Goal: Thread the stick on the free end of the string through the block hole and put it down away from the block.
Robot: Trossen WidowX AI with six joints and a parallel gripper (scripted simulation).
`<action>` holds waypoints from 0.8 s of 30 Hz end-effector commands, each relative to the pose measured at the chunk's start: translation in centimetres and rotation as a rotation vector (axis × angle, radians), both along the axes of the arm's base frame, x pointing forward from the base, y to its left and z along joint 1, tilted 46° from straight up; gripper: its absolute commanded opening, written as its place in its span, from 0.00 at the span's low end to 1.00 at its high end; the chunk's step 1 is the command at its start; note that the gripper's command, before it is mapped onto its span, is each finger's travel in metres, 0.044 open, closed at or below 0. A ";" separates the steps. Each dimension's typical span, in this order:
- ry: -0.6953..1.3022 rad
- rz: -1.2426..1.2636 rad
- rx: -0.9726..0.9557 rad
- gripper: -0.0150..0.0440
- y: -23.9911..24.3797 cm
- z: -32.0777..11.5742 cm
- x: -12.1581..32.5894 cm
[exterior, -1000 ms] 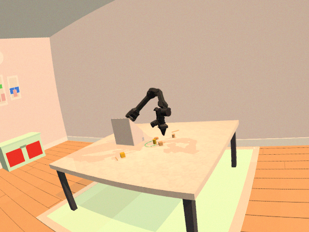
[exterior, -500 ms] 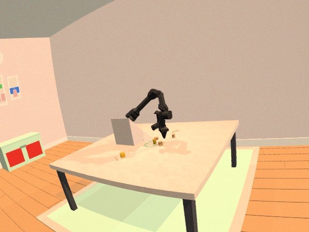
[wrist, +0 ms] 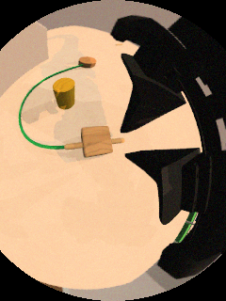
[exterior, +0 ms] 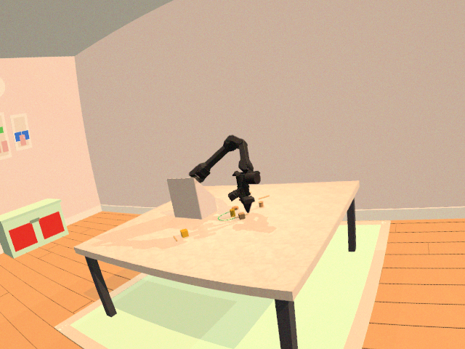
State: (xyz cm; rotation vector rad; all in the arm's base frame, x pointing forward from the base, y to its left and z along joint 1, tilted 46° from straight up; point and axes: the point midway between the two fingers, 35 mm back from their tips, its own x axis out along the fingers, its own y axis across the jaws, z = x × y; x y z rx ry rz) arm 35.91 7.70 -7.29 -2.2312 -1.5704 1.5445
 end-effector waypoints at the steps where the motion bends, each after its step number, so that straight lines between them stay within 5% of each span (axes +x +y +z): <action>1: 0.022 0.003 0.007 0.46 0.8 -0.8 -0.6; 24: 0.022 0.003 0.009 0.46 1.5 -1.4 -0.7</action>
